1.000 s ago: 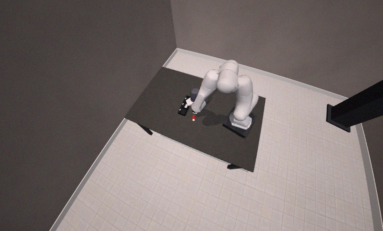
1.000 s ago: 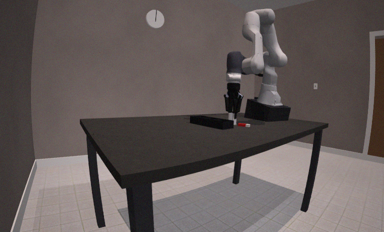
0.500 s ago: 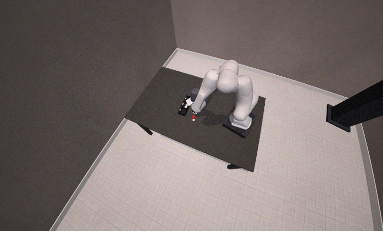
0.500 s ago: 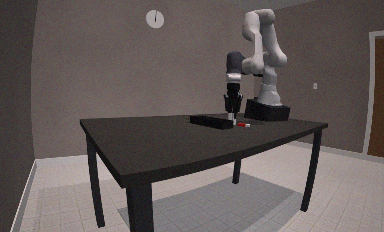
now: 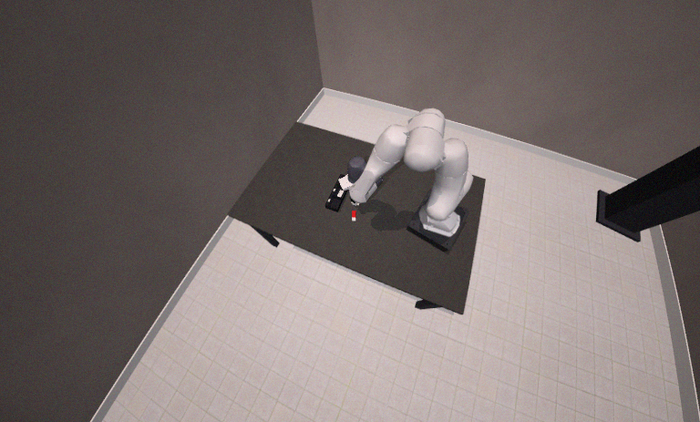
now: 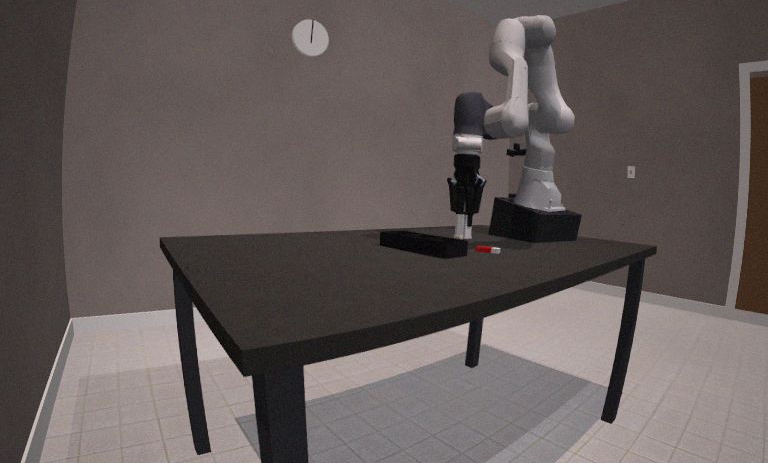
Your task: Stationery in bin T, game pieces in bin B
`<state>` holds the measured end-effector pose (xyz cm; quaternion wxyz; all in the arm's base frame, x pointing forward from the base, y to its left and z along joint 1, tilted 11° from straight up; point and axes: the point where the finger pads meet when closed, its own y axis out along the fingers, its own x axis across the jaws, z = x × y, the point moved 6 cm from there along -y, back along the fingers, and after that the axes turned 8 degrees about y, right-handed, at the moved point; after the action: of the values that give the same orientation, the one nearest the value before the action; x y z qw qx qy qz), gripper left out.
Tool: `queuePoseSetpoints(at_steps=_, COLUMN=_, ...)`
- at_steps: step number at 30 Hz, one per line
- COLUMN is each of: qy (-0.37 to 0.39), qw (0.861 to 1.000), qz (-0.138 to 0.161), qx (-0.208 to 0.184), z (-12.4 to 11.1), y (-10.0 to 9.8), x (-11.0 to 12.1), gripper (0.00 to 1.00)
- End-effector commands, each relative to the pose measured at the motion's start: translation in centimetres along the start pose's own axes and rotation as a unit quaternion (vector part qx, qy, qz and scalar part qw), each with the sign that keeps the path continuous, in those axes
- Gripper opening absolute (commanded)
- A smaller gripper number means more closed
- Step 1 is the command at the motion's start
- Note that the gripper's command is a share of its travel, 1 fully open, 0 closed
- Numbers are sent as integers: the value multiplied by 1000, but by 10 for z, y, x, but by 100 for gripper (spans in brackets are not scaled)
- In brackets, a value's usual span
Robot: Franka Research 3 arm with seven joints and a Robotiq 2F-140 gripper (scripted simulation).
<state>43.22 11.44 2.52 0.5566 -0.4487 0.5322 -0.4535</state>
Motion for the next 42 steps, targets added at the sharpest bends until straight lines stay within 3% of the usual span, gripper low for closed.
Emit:
queuePoseSetpoints(at_steps=1, qy=0, qw=1000, qz=2, qx=-9, z=-5, y=-10, x=0, gripper=13)
queuePoseSetpoints(at_steps=7, qy=0, qw=1000, qz=2, qx=-9, z=-5, y=-30, x=0, gripper=13)
queuePoseSetpoints(at_steps=42, qy=0, qw=1000, qz=2, qx=-9, z=-5, y=-30, x=0, gripper=13)
